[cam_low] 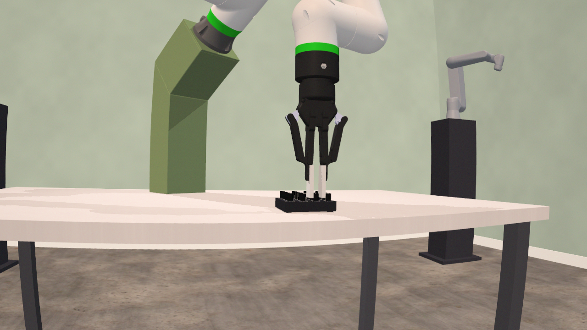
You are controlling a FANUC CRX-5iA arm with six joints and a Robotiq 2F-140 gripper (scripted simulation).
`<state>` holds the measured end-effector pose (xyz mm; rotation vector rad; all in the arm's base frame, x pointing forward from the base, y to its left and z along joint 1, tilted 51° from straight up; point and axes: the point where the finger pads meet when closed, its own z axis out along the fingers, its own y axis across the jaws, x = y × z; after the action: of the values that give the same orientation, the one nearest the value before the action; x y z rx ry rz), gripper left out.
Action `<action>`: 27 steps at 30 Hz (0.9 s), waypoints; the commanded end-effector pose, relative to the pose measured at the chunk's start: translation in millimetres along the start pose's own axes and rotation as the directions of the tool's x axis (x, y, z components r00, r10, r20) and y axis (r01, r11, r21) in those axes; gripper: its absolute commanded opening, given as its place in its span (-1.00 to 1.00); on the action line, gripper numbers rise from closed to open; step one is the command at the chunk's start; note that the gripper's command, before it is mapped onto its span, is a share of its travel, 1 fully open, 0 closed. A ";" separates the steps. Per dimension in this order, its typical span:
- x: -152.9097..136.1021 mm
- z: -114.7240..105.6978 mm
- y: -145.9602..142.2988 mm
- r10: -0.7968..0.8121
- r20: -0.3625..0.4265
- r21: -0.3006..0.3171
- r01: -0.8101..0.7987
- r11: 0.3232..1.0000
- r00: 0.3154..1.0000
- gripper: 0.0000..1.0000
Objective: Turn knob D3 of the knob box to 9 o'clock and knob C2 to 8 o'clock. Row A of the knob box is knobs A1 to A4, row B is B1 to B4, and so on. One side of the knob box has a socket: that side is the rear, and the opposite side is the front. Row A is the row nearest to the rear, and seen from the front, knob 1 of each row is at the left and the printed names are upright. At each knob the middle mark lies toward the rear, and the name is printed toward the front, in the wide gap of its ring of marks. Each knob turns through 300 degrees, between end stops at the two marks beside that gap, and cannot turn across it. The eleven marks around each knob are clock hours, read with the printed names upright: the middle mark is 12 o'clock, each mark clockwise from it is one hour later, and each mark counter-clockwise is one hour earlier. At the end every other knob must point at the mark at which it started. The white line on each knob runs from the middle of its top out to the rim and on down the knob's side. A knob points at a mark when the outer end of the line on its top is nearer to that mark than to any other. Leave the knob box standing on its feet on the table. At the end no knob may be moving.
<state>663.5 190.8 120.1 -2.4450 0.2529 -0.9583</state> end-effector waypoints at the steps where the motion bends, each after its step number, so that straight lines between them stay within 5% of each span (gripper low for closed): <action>1: 0.1 -0.1 0.0 0.000 0.000 0.000 0.000 1.000 1.000 -0.77; 27: 0.1 -0.1 0.0 0.000 0.000 0.000 0.000 1.000 1.000 -0.90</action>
<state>663.5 190.8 120.1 -2.4450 0.2529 -0.9583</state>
